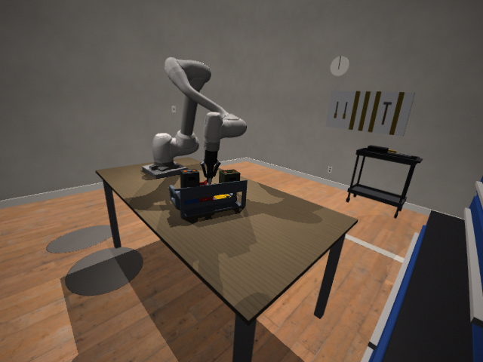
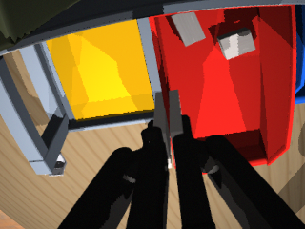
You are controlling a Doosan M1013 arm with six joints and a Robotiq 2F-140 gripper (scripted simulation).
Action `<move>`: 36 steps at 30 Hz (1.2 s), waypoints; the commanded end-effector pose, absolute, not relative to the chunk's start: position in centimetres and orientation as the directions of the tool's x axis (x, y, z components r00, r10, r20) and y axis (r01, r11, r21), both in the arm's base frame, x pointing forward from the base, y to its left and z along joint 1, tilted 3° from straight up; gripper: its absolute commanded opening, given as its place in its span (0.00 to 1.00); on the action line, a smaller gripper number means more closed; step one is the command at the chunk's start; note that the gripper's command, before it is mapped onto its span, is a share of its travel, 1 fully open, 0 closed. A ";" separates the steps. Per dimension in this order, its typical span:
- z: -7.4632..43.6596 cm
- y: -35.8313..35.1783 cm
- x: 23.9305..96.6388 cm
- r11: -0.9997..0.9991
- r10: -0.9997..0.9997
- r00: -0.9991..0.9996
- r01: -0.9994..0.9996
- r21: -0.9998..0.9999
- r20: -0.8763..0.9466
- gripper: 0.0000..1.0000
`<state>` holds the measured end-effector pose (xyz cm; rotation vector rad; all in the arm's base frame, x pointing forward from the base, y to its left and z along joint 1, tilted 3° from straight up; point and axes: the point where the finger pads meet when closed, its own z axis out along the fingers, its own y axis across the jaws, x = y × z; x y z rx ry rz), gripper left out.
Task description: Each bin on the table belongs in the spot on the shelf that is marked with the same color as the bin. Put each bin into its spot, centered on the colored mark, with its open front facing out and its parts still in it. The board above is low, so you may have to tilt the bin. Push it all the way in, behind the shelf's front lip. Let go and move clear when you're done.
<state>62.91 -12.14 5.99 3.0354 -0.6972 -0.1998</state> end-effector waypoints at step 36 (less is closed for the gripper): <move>5.8 -12.1 62.8 -0.900 -0.436 0.896 -0.433 0.049 -0.089 0.10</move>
